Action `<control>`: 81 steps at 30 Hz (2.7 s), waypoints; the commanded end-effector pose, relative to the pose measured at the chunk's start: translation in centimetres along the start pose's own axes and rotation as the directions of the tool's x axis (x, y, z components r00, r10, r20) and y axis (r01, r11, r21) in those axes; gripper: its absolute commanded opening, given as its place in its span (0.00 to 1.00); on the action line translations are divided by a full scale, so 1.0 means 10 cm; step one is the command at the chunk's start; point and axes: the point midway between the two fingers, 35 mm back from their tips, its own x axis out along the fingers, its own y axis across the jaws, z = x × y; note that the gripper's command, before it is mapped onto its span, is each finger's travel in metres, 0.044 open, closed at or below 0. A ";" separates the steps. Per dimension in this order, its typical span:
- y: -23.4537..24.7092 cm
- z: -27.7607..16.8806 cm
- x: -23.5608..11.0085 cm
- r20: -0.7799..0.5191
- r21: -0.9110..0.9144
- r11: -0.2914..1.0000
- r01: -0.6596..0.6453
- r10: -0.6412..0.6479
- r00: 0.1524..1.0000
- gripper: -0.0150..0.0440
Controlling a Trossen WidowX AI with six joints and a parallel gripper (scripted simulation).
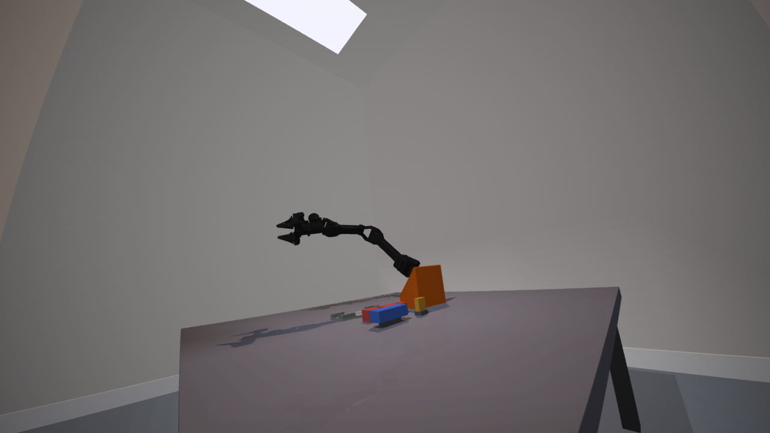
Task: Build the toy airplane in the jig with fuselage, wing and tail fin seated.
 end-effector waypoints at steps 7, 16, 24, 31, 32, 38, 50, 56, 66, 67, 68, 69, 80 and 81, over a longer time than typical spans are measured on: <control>1.12 -1.31 -0.22 -0.422 0.095 0.982 -0.162 0.187 0.887 1.00; 1.69 -2.13 -0.70 -0.668 0.114 0.972 -0.207 0.229 0.708 1.00; 2.11 -3.01 -1.61 -0.902 0.050 0.980 -0.192 0.127 0.413 1.00; 2.07 -3.56 -2.58 -0.976 -0.170 0.964 -0.206 -0.135 0.173 1.00; 2.04 -3.61 -2.70 -0.972 -0.211 0.954 -0.213 -0.181 0.150 1.00; 1.81 -3.73 -3.20 -0.915 -0.403 0.880 -0.252 -0.394 0.089 1.00; 1.60 -4.21 -3.15 -0.914 -0.405 0.879 -0.252 -0.396 0.090 1.00; 1.54 -4.34 -3.13 -0.914 -0.406 0.879 -0.251 -0.396 0.090 1.00; 1.49 -4.44 -3.13 -0.914 -0.405 0.878 -0.255 -0.397 0.086 1.00; 1.49 -4.45 -3.12 -0.914 -0.405 0.878 -0.255 -0.397 0.086 1.00; 1.48 -4.47 -3.12 -0.914 -0.405 0.878 -0.256 -0.397 0.086 1.00; 1.48 -4.48 -3.12 -0.914 -0.405 0.878 -0.256 -0.397 0.085 1.00; 1.41 -4.63 -3.11 -0.914 -0.405 0.878 -0.256 -0.397 0.086 1.00; 1.40 -4.65 -3.10 -0.914 -0.406 0.878 -0.256 -0.397 0.086 1.00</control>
